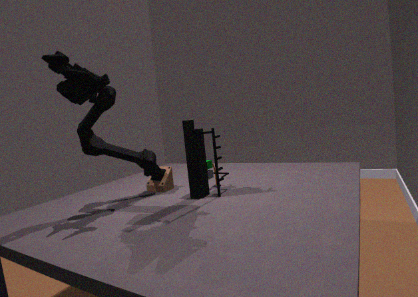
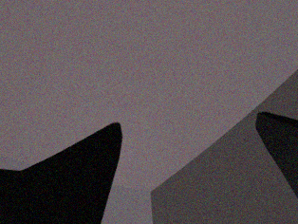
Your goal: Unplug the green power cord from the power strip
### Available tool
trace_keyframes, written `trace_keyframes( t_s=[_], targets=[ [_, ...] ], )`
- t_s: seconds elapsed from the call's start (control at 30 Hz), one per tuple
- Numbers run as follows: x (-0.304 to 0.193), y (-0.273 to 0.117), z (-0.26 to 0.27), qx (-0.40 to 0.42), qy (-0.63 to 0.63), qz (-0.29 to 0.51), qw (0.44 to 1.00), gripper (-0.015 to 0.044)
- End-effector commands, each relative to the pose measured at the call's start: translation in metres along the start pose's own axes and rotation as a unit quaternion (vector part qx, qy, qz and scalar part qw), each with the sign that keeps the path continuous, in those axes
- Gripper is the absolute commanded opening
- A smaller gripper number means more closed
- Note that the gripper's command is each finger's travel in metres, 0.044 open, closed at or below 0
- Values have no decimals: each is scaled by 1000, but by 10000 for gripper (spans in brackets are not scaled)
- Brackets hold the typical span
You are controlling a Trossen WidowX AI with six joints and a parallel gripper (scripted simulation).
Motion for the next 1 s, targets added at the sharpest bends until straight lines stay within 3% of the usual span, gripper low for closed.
trace_keyframes(
  t_s=[0.0,0.27,0.63,0.97],
  targets=[
    [-2,0,-2,-1,-3,3,1000,374],
    [-62,-23,-62,-64,-122,130,982,164],
    [-134,-82,-152,-162,-347,348,856,160],
    [-169,-168,-230,-197,-508,549,634,160]
  ],
)
Point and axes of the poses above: the point midway between the two fingers, 35 mm back from their tips, its own y axis out along the fingers, its own z axis across the jaws, x = y × z, the point moved 10 cm from there along -y, back along the fingers, and after that the axes turned 7 degrees about y, right-handed, at the moved point
